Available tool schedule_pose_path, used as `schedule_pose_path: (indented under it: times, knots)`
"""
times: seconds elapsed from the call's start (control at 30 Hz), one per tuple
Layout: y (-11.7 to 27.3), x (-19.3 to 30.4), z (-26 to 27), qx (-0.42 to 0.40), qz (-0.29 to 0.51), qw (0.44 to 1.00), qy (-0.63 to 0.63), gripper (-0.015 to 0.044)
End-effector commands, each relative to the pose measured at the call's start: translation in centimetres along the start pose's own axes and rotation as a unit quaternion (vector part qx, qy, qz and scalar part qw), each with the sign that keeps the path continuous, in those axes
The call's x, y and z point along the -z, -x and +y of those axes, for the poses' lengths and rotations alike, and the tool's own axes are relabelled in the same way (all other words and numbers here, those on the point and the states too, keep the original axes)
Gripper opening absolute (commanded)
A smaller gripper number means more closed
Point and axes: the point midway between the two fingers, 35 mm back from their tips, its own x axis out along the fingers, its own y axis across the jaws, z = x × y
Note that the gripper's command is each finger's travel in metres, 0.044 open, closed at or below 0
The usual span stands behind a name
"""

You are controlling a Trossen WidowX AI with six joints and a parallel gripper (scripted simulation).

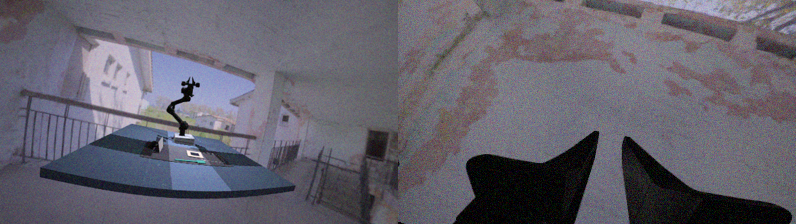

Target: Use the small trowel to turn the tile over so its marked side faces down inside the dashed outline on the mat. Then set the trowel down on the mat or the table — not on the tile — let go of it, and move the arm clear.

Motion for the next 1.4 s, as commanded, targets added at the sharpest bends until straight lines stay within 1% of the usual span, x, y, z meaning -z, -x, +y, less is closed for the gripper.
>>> schedule_pose_path:
  times: [0.0, 0.27, 0.53, 0.87, 1.17, 1.37]
  knots:
    - [-0.6, -1.3, -2.2, 0.023, -0.014, 0.997, 0.072, 0.0100]
    - [-1.5, -4.4, -5.2, 0.060, -0.044, 0.977, 0.198, 0.0100]
    - [-2.4, -8.3, -7.6, 0.098, -0.078, 0.940, 0.318, 0.0100]
    - [-3.5, -12.1, -8.4, 0.123, -0.115, 0.906, 0.388, 0.0100]
    - [-4.0, -17.7, -8.7, 0.168, -0.170, 0.843, 0.482, 0.0100]
    - [-4.0, -22.0, -8.3, 0.207, -0.213, 0.787, 0.541, 0.0100]
